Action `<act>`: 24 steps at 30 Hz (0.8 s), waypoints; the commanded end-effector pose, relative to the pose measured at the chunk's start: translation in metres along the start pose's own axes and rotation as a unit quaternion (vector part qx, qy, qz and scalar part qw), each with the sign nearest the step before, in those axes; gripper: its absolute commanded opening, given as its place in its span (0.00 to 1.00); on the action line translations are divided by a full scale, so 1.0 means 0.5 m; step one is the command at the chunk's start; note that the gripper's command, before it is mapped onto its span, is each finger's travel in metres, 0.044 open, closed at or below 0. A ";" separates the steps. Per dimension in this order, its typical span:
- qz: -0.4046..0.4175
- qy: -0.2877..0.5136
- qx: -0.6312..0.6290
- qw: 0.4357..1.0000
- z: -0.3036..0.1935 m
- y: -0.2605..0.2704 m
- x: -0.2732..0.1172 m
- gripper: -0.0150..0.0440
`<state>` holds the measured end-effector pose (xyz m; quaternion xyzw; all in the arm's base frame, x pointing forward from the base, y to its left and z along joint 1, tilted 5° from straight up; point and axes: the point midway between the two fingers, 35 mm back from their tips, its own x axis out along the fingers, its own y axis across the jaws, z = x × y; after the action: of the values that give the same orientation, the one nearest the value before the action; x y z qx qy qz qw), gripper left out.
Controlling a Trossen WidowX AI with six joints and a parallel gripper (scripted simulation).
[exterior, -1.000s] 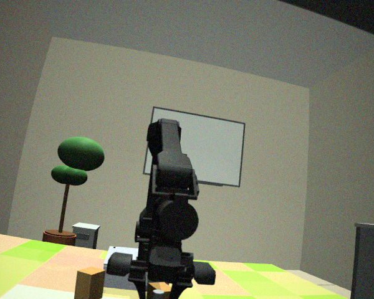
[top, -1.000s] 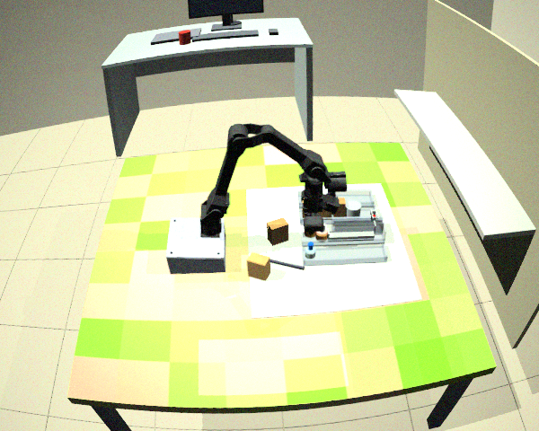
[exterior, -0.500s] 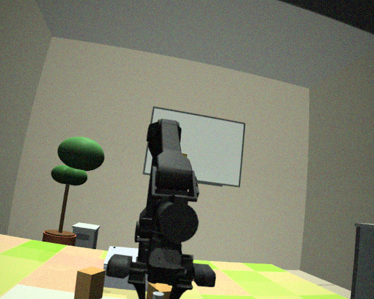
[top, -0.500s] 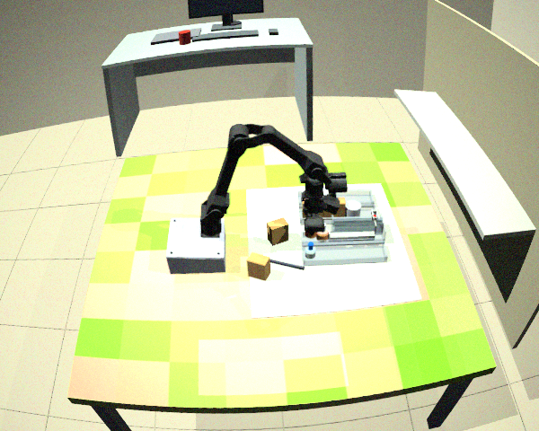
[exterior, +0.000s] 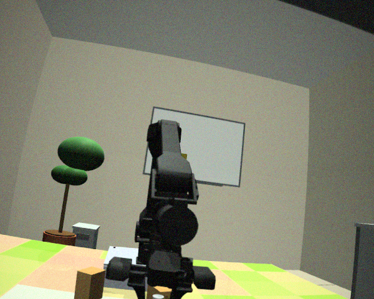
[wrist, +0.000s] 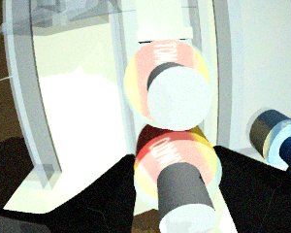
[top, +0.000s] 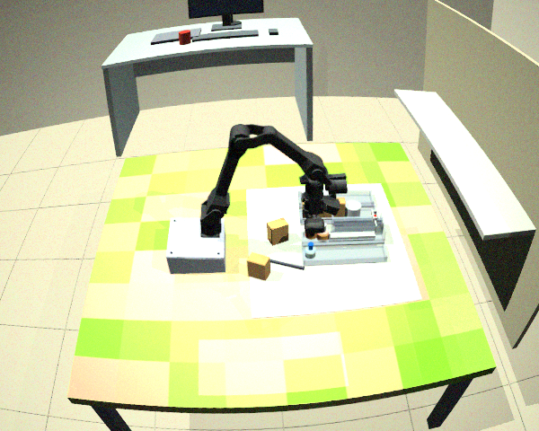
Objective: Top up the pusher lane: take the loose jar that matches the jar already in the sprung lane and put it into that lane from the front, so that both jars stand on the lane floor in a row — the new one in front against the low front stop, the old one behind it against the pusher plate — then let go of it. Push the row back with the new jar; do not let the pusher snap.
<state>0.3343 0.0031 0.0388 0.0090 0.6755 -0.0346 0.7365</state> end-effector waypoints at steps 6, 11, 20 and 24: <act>0.002 -0.009 -0.002 1.000 0.007 0.001 0.006 0.25; 0.002 -0.009 -0.002 1.000 0.007 0.001 0.009 0.25; 0.002 -0.009 -0.002 1.000 0.005 0.001 0.015 0.25; 0.002 -0.009 -0.002 1.000 0.005 0.001 0.018 0.25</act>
<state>0.3346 0.0029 0.0309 0.0091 0.6740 -0.0345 0.7379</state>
